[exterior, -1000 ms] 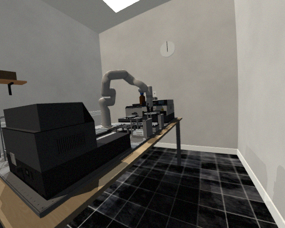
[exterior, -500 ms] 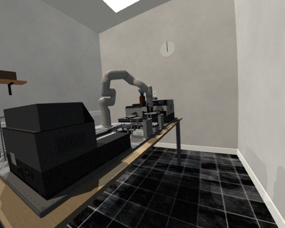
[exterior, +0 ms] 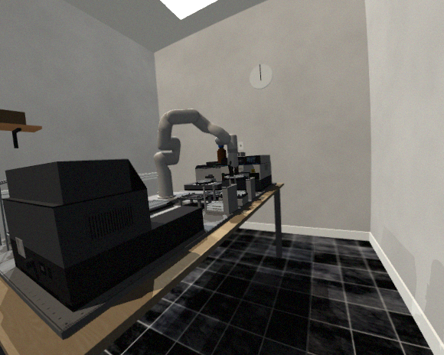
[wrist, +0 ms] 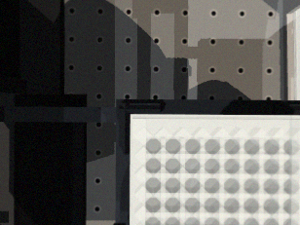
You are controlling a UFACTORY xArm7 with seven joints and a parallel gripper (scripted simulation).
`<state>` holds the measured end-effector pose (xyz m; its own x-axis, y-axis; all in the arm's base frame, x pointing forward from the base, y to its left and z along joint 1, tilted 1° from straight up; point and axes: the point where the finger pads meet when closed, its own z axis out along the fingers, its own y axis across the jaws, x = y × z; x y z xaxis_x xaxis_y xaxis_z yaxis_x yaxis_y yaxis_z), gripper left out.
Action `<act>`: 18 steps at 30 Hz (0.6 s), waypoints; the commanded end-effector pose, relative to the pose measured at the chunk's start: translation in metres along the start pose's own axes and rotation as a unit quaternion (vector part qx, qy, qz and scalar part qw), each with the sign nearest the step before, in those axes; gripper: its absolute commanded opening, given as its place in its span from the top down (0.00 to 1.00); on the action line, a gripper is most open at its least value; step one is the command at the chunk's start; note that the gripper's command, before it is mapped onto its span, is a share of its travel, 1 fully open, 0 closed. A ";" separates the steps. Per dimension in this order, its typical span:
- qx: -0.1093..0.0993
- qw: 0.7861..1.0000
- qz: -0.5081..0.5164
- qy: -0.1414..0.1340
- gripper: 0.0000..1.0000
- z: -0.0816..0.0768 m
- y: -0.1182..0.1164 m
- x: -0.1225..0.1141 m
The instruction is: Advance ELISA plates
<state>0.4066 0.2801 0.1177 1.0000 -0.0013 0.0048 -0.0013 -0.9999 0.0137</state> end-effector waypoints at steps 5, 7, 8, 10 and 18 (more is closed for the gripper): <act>0.001 1.000 0.000 0.002 0.00 0.001 -0.001 0.001; 0.001 1.000 0.000 0.002 0.00 0.001 -0.001 0.001; 0.001 1.000 0.000 0.002 0.00 0.002 -0.001 0.001; 0.001 1.000 0.000 0.002 0.00 0.002 -0.001 0.001; 0.001 1.000 0.000 0.002 0.00 0.005 -0.001 0.001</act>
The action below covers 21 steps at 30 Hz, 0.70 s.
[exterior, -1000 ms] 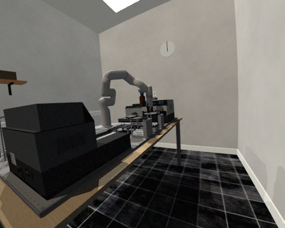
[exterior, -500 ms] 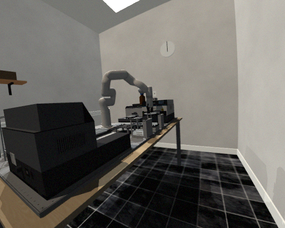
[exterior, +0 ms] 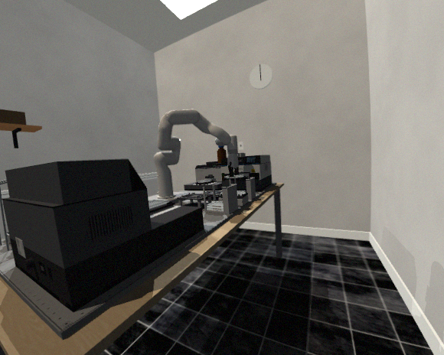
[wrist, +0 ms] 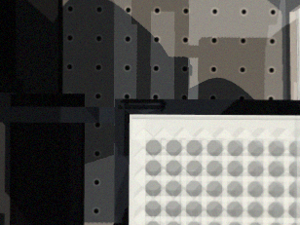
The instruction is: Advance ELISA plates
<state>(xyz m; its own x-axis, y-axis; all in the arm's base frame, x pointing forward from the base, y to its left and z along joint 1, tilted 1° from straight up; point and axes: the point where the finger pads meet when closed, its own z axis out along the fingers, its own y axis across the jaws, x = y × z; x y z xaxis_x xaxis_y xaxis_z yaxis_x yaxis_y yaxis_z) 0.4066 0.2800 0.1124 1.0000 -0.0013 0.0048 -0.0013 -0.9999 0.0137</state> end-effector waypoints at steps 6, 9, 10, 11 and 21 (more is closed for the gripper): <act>0.001 1.000 0.000 0.002 0.00 0.000 -0.001 0.001; 0.001 1.000 0.000 0.002 0.00 0.000 -0.001 0.001; 0.001 1.000 0.000 0.002 0.00 0.000 -0.001 0.001; 0.001 1.000 0.000 0.002 0.00 0.000 -0.001 0.001; 0.001 1.000 0.000 0.002 1.00 0.000 -0.001 0.001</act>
